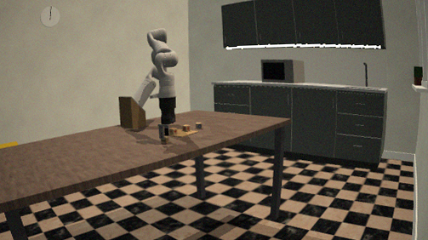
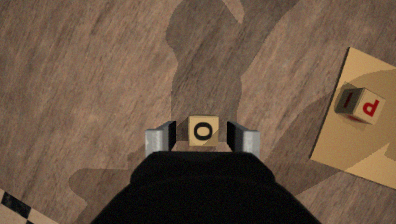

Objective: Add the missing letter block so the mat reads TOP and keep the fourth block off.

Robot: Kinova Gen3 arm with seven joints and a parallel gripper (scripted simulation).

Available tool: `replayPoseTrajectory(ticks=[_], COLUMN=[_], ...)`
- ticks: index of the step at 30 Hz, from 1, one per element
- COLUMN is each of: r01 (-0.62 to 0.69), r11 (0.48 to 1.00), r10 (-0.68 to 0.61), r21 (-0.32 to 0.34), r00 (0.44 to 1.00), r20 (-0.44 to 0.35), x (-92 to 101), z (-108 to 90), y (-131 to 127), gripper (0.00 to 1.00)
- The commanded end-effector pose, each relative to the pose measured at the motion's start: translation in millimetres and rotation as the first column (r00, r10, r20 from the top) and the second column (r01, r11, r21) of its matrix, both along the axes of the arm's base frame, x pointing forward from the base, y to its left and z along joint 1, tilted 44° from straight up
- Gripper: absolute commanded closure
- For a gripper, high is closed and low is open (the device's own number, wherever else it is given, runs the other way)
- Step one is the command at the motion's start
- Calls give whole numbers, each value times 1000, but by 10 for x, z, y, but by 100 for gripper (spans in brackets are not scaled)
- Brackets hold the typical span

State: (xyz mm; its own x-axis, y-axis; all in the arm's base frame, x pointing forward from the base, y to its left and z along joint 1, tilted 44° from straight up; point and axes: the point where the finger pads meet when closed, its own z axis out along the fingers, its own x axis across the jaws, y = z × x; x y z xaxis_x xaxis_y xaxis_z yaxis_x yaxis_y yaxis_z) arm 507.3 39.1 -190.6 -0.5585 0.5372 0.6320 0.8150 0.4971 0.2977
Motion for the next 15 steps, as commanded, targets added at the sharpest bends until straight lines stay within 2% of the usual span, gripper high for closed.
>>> replayPoseTrajectory(ticks=[1,15], r01=[-2,-2], r11=[1000,1000], r10=[2,2], r21=[1,1], r00=[1000,1000], r20=[-2,-2], x=[-18,-50], z=[-43,-189], y=[47,187], gripper=[0,0])
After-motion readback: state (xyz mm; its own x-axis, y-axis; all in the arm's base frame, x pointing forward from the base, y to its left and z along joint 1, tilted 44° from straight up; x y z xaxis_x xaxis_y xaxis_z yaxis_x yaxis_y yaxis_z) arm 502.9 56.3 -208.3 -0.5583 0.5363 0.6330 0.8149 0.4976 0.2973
